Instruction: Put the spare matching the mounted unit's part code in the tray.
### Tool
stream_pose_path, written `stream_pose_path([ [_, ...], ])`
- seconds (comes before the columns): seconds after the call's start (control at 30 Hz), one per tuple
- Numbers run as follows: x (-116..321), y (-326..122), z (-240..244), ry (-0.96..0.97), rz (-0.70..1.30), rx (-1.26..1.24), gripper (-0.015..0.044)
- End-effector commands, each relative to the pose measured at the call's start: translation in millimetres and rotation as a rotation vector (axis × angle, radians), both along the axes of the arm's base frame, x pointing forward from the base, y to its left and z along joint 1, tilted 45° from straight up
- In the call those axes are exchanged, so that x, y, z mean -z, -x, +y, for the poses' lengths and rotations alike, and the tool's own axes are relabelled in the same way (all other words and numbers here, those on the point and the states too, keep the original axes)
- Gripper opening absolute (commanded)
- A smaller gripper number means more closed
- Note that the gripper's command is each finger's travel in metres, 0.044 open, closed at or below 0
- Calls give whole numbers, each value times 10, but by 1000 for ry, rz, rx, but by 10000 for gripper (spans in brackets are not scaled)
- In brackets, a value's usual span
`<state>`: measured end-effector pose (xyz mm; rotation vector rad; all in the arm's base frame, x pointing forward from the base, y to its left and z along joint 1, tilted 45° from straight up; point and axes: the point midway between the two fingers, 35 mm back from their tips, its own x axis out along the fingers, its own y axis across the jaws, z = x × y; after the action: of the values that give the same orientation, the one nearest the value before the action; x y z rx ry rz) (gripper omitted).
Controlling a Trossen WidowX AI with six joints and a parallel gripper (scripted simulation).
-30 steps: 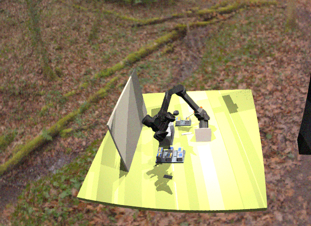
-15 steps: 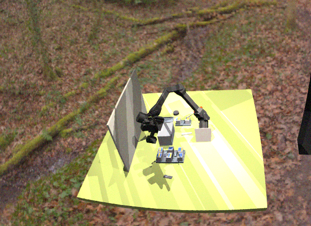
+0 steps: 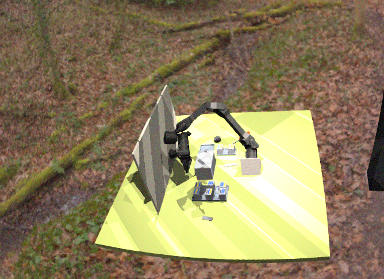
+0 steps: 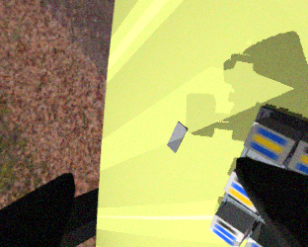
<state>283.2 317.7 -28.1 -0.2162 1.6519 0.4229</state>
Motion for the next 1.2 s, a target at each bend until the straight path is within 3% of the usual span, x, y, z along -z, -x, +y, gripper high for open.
stream_pose_path([
  [0.0, -464, -340, -542, 298, -161, 125, 440],
  [0.37, -1389, -676, -1451, 771, -421, 216, 440],
  [1.17, -1472, -653, -1533, 777, -439, 262, 440],
])
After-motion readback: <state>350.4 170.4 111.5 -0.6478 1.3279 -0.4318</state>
